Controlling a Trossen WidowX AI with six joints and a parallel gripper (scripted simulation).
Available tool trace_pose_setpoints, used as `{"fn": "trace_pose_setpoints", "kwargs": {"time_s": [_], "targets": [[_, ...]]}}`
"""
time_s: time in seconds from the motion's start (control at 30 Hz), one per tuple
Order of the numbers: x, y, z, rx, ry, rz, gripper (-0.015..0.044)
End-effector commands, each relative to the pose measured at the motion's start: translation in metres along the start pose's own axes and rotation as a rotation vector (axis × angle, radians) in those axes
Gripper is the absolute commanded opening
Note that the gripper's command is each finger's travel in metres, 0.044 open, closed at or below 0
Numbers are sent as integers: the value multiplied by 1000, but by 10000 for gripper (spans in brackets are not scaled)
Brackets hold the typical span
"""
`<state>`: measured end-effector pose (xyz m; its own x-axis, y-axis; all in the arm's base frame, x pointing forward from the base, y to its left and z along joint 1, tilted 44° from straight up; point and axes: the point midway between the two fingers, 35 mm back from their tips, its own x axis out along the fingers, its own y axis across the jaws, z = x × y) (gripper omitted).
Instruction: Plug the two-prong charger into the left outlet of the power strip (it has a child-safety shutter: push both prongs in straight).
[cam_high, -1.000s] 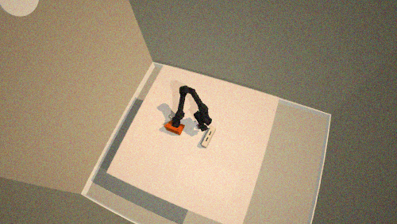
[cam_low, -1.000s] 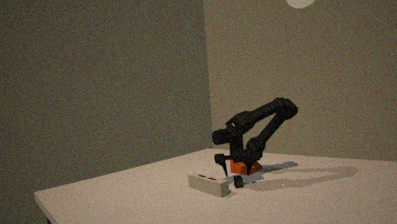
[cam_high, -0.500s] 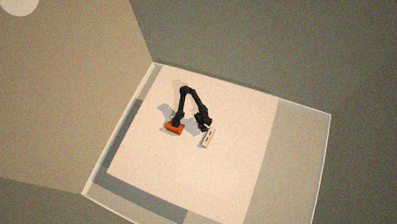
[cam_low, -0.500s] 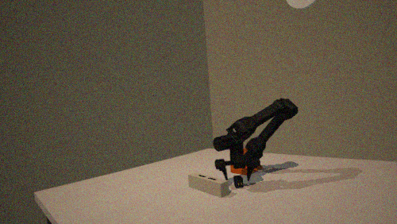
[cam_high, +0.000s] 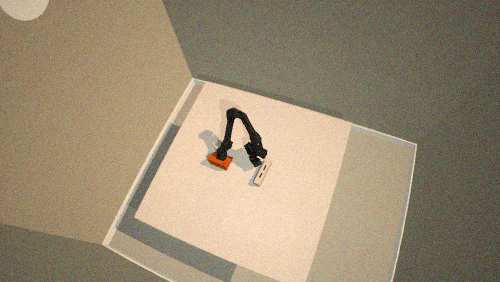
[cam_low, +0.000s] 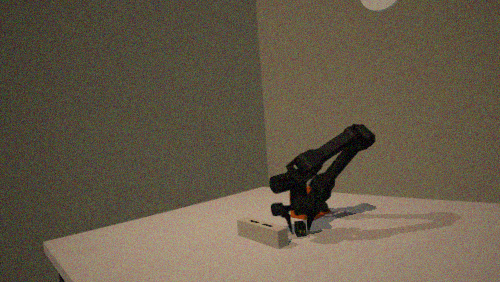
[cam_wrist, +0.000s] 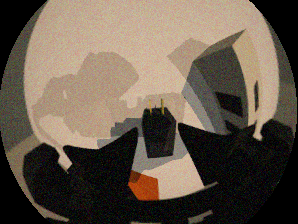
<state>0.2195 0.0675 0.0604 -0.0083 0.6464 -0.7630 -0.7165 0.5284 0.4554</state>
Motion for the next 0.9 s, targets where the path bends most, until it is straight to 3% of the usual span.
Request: {"fn": "trace_pose_setpoints", "kwargs": {"time_s": [0.0,0.07,0.27,0.37,0.87], "targets": [[-1,0,0,-2,0,-1,177],[-1,0,0,-2,0,-1,125],[-1,0,0,-2,0,-1,85],[-4,-1,0,-2,0,-1,6],[-54,0,-7,6,0,3,0]]}}
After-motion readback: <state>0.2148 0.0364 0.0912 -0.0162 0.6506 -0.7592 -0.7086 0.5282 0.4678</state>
